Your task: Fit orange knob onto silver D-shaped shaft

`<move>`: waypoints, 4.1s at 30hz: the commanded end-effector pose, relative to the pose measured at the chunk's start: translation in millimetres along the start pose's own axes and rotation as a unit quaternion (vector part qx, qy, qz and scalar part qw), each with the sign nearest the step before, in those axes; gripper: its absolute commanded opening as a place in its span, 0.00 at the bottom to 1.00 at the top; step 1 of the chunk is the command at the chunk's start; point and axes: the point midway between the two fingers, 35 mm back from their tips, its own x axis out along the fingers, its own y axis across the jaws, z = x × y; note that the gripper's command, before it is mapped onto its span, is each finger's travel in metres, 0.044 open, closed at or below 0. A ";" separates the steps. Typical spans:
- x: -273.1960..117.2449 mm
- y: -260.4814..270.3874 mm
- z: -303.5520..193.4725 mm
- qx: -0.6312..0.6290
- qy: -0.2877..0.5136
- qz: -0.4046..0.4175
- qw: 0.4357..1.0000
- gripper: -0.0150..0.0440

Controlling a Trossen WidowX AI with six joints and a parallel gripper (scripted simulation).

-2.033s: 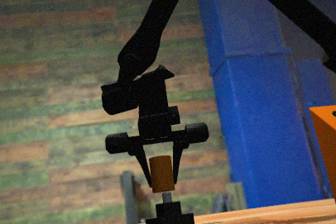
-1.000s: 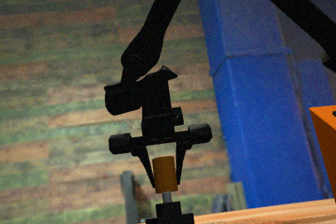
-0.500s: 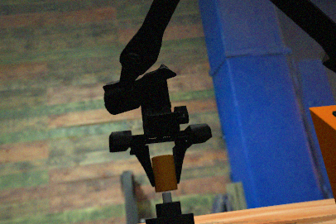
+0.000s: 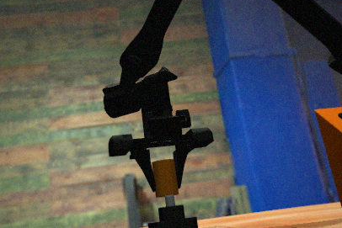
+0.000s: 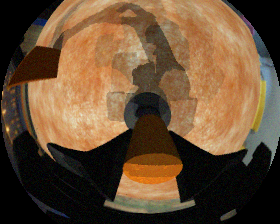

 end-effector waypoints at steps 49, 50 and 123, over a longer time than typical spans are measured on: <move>-3.7 5.9 -1.4 -0.107 0.002 -0.005 0.994 0.25; -4.2 5.6 -1.4 -0.107 0.002 -0.005 0.994 0.25; 0.9 4.8 -0.4 -0.225 0.002 -0.005 0.974 0.25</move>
